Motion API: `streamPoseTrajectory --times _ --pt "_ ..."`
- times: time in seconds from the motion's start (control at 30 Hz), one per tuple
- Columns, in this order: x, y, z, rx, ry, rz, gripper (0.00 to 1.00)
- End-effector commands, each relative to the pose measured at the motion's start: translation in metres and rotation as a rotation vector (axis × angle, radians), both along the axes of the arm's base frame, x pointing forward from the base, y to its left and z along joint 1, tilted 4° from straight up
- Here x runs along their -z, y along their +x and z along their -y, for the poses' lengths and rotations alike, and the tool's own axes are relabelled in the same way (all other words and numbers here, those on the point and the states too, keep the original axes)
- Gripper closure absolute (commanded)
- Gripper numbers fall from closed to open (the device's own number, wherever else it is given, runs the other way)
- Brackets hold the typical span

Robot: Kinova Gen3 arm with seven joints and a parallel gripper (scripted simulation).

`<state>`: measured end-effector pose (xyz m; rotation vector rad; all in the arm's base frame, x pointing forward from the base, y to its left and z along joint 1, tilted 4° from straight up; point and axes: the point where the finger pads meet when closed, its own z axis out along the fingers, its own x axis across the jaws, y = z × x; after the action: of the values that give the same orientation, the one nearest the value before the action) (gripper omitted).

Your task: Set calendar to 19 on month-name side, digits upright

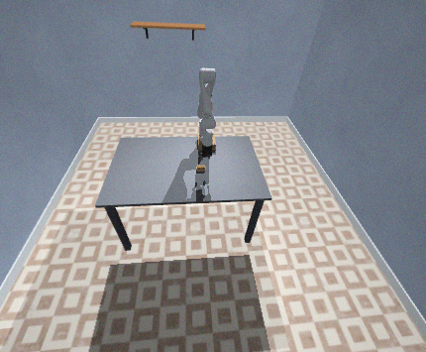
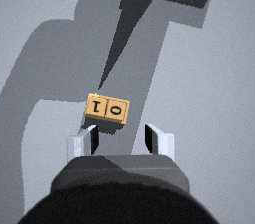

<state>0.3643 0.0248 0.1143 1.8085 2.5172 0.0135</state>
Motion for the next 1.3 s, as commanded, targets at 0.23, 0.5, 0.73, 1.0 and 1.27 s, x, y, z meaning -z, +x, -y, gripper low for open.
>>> streamPoseTrajectory --times 0.23,0.5,0.73,1.0,1.27 --pt "-0.01 -0.019 0.051 0.207 0.018 0.033 0.0" --pt "-0.01 -0.019 0.051 0.207 0.018 0.033 0.0" --pt "-0.01 -0.019 0.051 0.207 0.018 0.033 0.0" --pt "-0.01 -0.019 0.05 0.222 0.02 0.033 0.0" --pt "-0.007 -0.021 0.049 0.305 0.028 0.031 0.0"
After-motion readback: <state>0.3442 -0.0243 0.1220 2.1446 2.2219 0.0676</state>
